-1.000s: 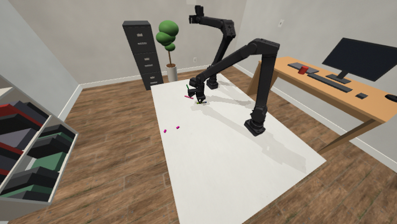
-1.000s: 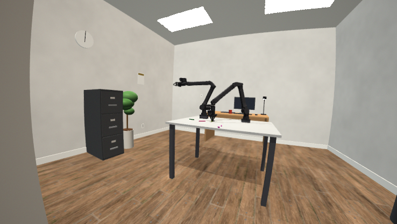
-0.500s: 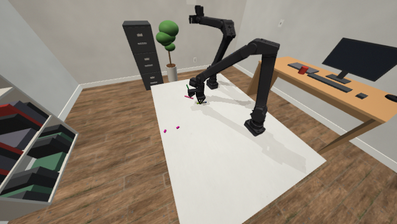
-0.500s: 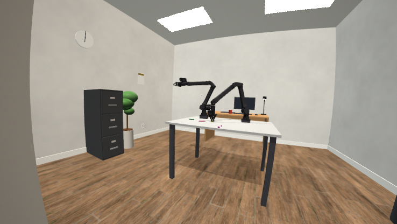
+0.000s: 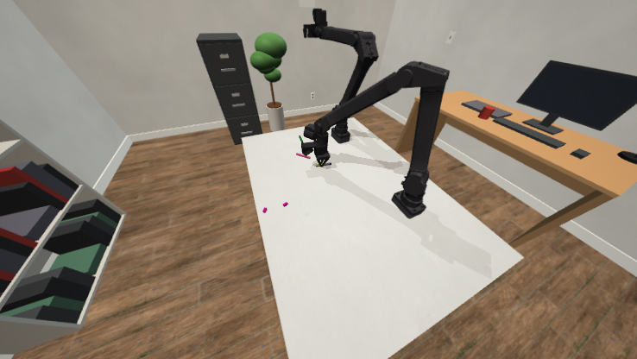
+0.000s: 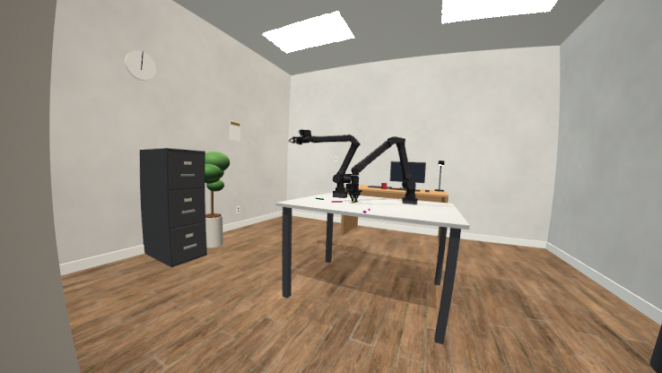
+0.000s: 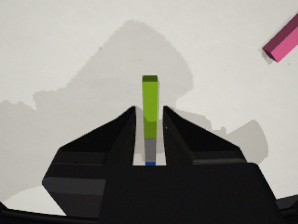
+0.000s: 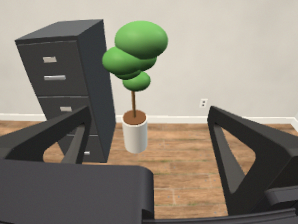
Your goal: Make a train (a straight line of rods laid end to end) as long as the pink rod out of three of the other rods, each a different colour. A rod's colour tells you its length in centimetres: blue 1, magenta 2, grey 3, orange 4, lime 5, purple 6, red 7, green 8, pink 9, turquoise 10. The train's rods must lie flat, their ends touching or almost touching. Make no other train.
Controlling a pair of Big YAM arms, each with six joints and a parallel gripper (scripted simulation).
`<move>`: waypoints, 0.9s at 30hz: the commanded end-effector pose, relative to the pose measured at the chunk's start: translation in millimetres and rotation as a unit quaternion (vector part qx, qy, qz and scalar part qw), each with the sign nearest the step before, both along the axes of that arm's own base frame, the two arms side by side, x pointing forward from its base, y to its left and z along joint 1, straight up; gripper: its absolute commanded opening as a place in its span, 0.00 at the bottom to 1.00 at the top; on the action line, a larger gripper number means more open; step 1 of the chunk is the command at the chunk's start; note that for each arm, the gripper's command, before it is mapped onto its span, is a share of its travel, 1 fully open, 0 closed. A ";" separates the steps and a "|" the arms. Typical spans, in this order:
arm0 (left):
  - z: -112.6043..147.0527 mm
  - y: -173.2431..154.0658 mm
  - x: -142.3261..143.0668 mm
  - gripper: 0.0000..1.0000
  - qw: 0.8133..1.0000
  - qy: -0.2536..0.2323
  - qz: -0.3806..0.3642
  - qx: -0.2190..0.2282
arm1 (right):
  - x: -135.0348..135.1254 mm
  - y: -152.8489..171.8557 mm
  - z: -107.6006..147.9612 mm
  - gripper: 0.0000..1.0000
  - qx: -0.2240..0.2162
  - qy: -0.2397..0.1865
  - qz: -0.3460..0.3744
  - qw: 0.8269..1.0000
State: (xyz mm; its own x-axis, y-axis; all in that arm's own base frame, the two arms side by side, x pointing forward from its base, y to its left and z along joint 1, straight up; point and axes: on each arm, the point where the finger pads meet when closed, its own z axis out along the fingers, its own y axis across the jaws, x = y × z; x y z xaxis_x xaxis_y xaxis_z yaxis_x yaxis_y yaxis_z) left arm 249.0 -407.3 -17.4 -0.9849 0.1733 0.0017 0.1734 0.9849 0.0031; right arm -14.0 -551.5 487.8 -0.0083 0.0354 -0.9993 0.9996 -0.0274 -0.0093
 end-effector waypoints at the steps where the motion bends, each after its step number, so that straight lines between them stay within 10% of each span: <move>1: 31.1 -22.2 9.4 0.23 0.999 -0.016 0.004 -0.028 | -3.4 6.9 12.7 1.00 -0.018 -0.004 -0.002 1.000; 20: 112.9 -20.9 8.7 0.23 0.999 -0.018 0.004 -0.032 | -3.4 6.9 12.7 1.00 -0.018 -0.004 -0.002 1.000; 27: 103.0 -14.8 5.0 0.23 1.000 -0.008 0.004 -0.015 | -3.4 6.9 12.7 1.00 -0.018 -0.004 -0.002 1.000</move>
State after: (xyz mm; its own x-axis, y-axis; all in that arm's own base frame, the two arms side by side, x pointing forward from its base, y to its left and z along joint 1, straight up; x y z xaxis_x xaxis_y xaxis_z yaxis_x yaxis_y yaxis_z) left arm 248.5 -406.6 70.8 -0.9849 0.1732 0.0023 0.1732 0.9849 0.0035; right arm -14.0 -551.5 487.8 -0.0083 0.0354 -0.9993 0.9996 -0.0274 -0.0093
